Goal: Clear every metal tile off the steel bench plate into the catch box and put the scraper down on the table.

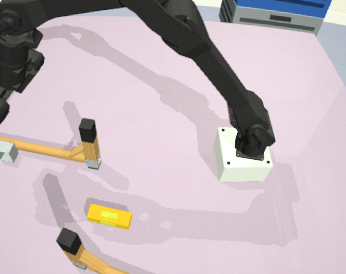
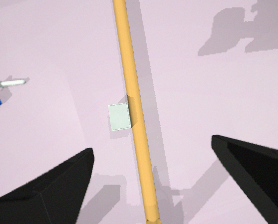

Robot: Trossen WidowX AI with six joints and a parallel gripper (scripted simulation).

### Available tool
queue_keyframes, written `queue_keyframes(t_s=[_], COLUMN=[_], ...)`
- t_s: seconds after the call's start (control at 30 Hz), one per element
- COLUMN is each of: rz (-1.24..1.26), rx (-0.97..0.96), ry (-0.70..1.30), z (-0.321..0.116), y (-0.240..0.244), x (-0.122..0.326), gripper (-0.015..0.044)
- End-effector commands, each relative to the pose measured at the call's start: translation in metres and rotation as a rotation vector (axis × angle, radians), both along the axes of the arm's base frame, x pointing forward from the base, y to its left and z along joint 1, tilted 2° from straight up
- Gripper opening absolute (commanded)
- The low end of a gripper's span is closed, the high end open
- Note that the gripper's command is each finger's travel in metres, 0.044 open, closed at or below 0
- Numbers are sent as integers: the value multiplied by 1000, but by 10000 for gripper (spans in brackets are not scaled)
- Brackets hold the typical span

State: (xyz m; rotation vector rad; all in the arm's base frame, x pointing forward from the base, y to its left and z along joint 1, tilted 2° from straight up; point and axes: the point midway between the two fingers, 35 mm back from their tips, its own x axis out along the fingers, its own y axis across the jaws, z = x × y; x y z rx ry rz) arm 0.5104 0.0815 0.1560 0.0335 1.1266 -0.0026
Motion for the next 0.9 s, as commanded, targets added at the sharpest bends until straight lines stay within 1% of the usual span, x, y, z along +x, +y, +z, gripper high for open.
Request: queue_keyframes(t_s=[0.0, 0.87], rz=[-2, 15], rx=[-3, -13], ry=[-13, -87], z=[6, 34], y=[1, 9], x=[-6, -60], gripper=[440, 440])
